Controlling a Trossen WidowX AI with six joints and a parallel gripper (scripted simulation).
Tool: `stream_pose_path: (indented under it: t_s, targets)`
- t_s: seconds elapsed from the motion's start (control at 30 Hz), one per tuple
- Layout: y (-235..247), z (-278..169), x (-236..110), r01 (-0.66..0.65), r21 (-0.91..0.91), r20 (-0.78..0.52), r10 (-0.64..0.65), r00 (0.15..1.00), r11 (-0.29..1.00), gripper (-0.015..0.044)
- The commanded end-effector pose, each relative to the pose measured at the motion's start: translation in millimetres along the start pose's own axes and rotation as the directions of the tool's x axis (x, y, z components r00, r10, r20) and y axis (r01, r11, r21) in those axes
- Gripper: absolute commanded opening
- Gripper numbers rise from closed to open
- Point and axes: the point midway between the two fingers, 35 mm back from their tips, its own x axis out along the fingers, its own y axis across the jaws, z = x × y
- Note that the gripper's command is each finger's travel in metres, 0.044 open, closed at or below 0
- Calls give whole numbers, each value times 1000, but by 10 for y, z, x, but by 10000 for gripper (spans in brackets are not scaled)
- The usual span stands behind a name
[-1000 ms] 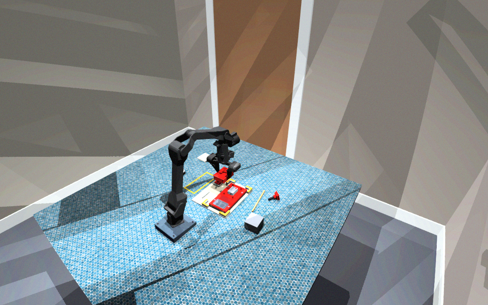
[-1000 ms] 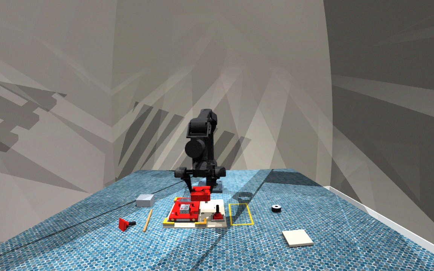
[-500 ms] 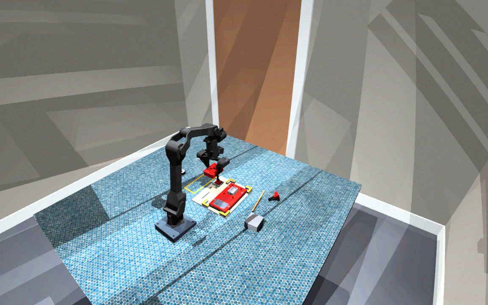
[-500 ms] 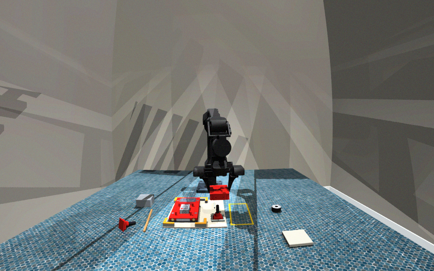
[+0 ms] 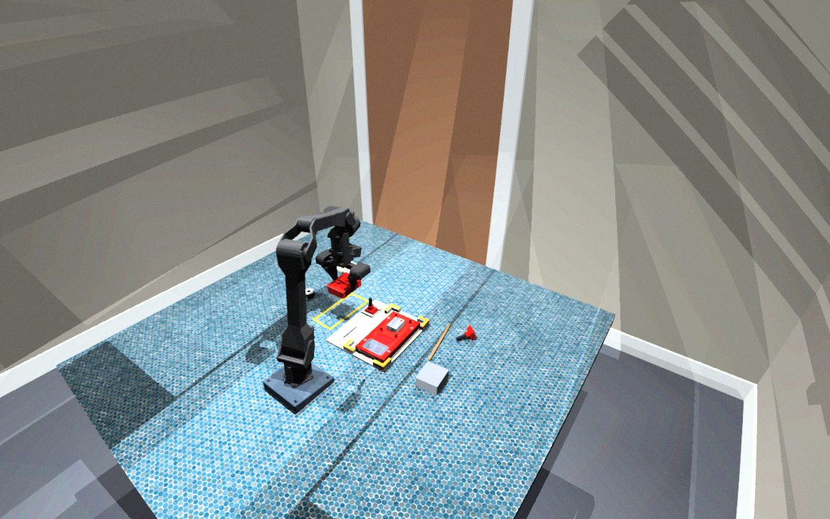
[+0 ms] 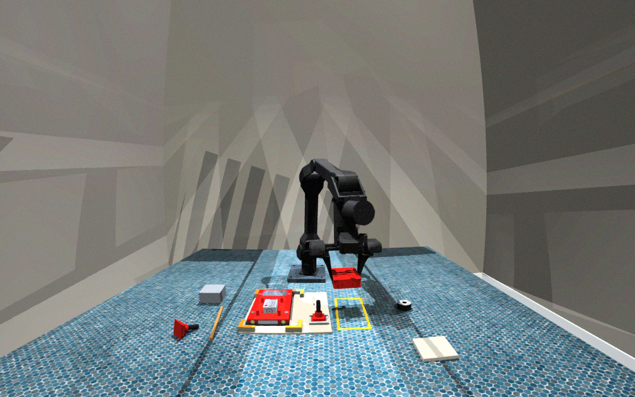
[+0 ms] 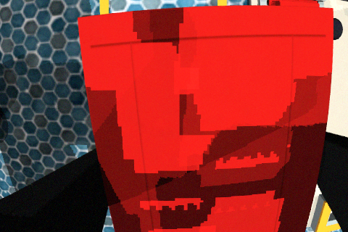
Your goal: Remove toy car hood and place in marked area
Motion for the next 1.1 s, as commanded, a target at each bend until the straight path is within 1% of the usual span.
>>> stream_pose_path:
  t_s: [0.0, 0.23, 1.07]
  targets:
    - [166, -74, -10, 3, 2, -2, -3, 1000, 1000, 0]
    - [194, -84, 2, 3, 2, -2, -3, 1000, 1000, 0]
    - [201, -65, 215, 3, 2, -1, -3, 1000, 1000, 0]
